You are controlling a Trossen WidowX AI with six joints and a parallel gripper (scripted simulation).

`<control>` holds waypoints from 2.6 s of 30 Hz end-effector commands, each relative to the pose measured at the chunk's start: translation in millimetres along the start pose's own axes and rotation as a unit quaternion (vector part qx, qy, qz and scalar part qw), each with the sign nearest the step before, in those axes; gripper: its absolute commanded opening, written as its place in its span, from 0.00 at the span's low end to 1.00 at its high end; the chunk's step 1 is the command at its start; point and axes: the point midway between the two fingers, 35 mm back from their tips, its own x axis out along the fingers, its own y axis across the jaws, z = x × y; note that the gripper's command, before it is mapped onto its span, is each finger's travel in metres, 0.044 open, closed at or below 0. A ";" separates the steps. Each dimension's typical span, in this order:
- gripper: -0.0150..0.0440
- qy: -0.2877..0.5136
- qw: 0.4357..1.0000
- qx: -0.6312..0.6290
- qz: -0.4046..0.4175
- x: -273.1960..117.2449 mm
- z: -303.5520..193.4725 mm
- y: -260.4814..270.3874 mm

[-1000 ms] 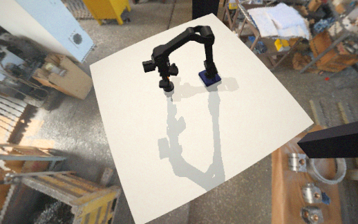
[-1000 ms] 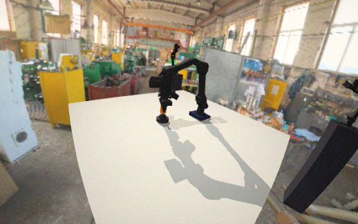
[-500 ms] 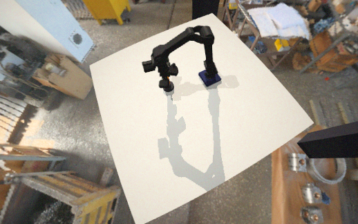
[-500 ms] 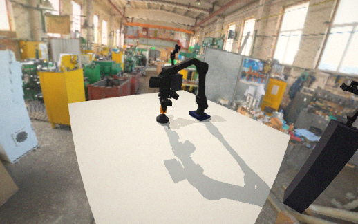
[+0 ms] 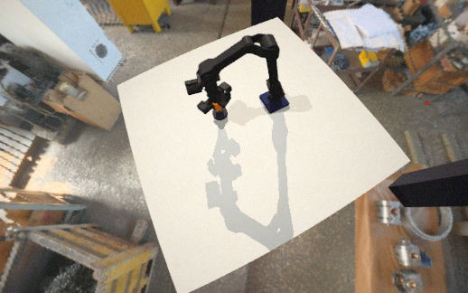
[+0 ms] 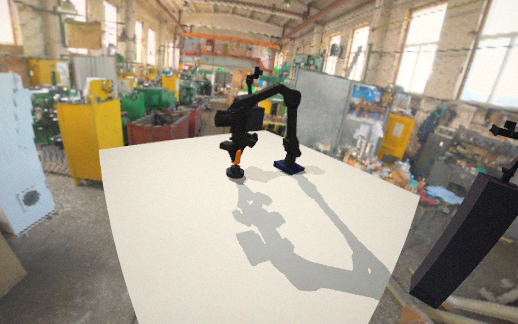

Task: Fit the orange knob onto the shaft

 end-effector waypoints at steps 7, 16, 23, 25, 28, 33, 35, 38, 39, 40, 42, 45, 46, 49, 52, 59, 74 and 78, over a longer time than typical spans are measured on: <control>0.25 0.004 0.943 0.332 -0.005 -2.8 -1.8 -3.4; 0.25 0.002 0.795 0.607 -0.006 -2.1 -1.1 -1.8; 0.25 0.001 0.624 0.781 -0.006 -1.3 -1.4 -0.4; 0.25 0.001 0.568 0.823 -0.006 -0.9 -1.7 0.0; 0.25 0.000 0.485 0.875 -0.006 0.3 -2.3 1.3; 0.25 0.000 0.464 0.886 -0.006 1.4 -2.5 2.7; 0.25 0.000 0.464 0.886 -0.006 1.3 -2.1 3.0; 0.25 0.000 0.464 0.886 -0.006 0.6 -1.7 2.7; 0.25 0.000 0.464 0.886 -0.006 0.3 -1.6 2.6; 0.25 0.000 0.464 0.886 -0.006 0.0 -1.5 2.4; 0.25 0.000 0.464 0.886 -0.006 -0.4 -1.3 2.0; 0.25 0.000 0.464 0.886 -0.006 -0.9 -1.1 0.8; 0.25 0.000 0.464 0.886 -0.006 -1.0 -1.1 0.6; 0.25 0.000 0.464 0.886 -0.006 -1.5 -1.0 0.2; 0.25 0.000 0.464 0.886 -0.006 -1.9 -1.2 -0.3; 0.25 0.000 0.464 0.886 -0.006 -2.9 -2.9 -2.1; 0.25 0.000 0.464 0.886 -0.006 2.0 -5.3 -4.0; 0.25 0.000 0.464 0.886 -0.006 2.0 -5.2 -3.8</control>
